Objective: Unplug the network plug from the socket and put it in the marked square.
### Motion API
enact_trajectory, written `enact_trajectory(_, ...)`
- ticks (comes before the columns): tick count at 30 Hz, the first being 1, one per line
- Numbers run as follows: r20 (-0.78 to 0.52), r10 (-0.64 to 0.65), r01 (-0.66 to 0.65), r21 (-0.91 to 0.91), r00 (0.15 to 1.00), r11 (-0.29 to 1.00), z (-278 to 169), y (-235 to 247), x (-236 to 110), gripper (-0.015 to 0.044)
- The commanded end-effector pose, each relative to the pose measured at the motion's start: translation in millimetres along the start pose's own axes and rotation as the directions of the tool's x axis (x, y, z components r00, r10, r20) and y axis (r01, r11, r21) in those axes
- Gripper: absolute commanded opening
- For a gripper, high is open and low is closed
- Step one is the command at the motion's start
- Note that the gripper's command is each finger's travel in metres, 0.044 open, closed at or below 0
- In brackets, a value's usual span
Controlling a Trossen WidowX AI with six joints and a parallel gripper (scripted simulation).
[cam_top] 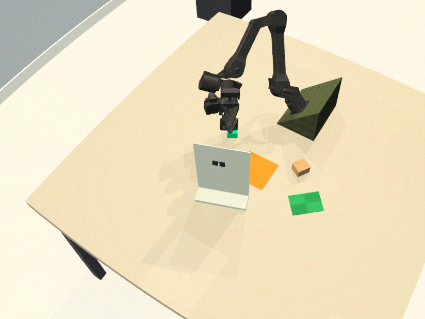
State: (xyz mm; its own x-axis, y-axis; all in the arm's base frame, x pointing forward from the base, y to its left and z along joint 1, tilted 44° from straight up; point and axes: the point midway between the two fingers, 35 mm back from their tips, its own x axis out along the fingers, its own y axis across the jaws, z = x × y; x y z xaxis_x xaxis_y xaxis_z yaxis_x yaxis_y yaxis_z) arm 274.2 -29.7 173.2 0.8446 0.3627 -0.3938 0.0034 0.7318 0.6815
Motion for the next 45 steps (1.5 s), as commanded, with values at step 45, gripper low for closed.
enact_trajectory(45,-0.019,0.017,-0.016,0.045,1.0,0.999,18,-2,84,0.0156)
